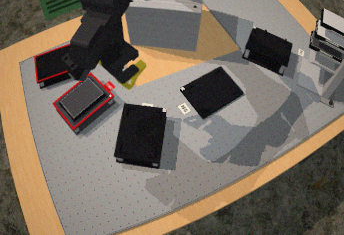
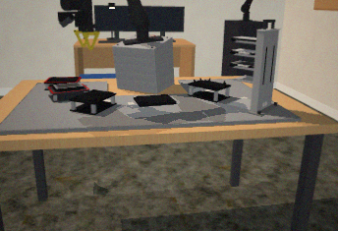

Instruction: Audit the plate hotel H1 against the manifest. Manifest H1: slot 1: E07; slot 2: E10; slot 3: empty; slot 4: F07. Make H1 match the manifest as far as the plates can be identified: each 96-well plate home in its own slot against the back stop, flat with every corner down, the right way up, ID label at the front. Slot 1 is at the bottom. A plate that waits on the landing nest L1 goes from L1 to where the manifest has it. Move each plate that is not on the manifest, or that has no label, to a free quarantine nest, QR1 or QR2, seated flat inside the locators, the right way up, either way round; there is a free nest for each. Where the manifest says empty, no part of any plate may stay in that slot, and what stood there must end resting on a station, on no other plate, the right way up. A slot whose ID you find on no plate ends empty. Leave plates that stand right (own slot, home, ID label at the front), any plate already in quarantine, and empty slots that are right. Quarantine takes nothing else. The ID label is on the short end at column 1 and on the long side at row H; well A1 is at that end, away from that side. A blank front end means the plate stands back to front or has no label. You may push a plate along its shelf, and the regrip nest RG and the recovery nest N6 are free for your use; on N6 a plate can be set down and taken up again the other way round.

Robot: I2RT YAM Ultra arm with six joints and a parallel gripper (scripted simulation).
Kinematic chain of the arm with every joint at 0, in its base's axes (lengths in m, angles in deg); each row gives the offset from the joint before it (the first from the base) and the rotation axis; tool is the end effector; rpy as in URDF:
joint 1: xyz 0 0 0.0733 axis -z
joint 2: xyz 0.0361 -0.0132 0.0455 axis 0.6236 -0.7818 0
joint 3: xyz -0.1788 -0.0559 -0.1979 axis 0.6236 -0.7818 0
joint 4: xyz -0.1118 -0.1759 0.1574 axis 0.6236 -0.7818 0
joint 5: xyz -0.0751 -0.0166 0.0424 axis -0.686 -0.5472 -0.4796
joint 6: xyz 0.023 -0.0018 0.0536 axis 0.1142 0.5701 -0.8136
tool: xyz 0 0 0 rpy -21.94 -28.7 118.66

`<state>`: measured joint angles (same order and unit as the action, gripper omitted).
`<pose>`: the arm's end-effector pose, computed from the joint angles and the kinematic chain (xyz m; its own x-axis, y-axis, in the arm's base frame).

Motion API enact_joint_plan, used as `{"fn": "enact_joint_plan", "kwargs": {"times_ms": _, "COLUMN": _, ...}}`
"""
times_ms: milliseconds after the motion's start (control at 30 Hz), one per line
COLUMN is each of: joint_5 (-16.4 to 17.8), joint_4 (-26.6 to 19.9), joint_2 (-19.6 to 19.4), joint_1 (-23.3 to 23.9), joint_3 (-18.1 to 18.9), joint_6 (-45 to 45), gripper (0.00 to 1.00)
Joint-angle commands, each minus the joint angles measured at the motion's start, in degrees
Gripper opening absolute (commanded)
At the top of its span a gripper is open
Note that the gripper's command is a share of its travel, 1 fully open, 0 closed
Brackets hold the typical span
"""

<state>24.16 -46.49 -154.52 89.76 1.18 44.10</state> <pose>0.2253 -0.2760 0.2093 -0.2402 0.9628 -0.1240 0.9626 0.2528 0.0980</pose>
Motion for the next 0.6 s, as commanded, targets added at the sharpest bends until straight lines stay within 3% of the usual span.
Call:
{"fn": "enact_joint_plan", "kwargs": {"times_ms": 0, "joint_5": -0.8, "joint_4": -0.1, "joint_2": 2.2, "joint_1": -1.7, "joint_3": 1.6, "joint_6": -3.2, "gripper": 1.00}}
{"fn": "enact_joint_plan", "kwargs": {"times_ms": 400, "joint_5": -1.7, "joint_4": -0.6, "joint_2": 0.6, "joint_1": -7.2, "joint_3": 2.8, "joint_6": -8.5, "gripper": 1.00}}
{"fn": "enact_joint_plan", "kwargs": {"times_ms": 467, "joint_5": -1.4, "joint_4": 1.7, "joint_2": 2.6, "joint_1": -8.0, "joint_3": -1.2, "joint_6": -7.7, "gripper": 1.00}}
{"fn": "enact_joint_plan", "kwargs": {"times_ms": 567, "joint_5": -0.7, "joint_4": 3.7, "joint_2": 4.2, "joint_1": -9.4, "joint_3": -3.6, "joint_6": -5.8, "gripper": 1.00}}
